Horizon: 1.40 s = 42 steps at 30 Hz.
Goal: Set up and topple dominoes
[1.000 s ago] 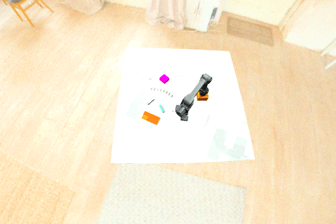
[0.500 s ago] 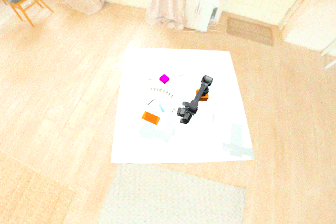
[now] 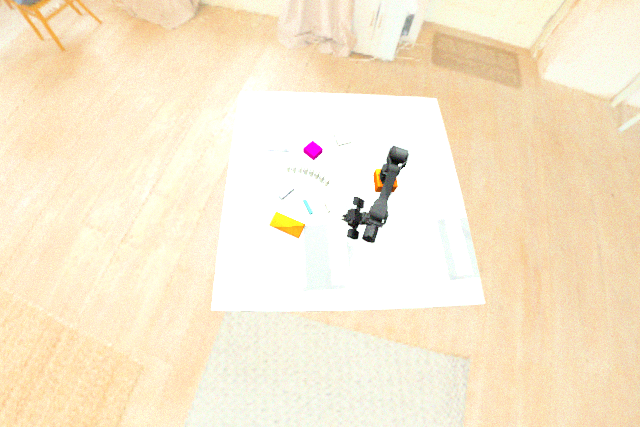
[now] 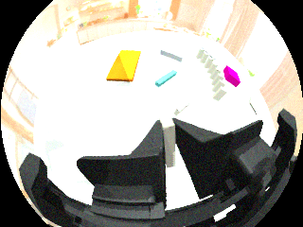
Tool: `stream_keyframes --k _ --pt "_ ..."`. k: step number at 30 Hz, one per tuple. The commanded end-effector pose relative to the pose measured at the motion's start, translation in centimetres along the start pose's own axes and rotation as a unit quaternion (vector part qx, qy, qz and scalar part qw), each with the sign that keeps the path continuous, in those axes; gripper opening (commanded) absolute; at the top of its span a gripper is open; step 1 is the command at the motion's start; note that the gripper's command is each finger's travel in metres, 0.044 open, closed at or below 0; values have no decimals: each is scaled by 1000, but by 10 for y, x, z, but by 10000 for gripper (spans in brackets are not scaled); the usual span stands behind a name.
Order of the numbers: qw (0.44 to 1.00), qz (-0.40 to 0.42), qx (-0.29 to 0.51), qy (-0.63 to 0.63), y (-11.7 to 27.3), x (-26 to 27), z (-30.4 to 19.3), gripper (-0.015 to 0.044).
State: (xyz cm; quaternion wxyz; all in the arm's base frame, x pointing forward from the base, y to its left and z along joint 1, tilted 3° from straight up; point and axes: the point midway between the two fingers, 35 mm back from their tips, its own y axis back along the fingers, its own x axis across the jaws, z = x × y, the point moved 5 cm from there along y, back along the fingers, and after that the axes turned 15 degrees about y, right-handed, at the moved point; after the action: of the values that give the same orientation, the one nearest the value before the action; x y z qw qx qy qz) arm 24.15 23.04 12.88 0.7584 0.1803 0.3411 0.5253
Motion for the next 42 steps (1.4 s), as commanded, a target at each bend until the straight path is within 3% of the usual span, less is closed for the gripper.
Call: stream_keyframes --k 1,20,42 --pt "999 -13 -46 4 0 3 -12 28" --pt "946 -23 -319 -58 27 -1 -48 28" --pt "943 -23 -327 -61 25 1 -51 28"
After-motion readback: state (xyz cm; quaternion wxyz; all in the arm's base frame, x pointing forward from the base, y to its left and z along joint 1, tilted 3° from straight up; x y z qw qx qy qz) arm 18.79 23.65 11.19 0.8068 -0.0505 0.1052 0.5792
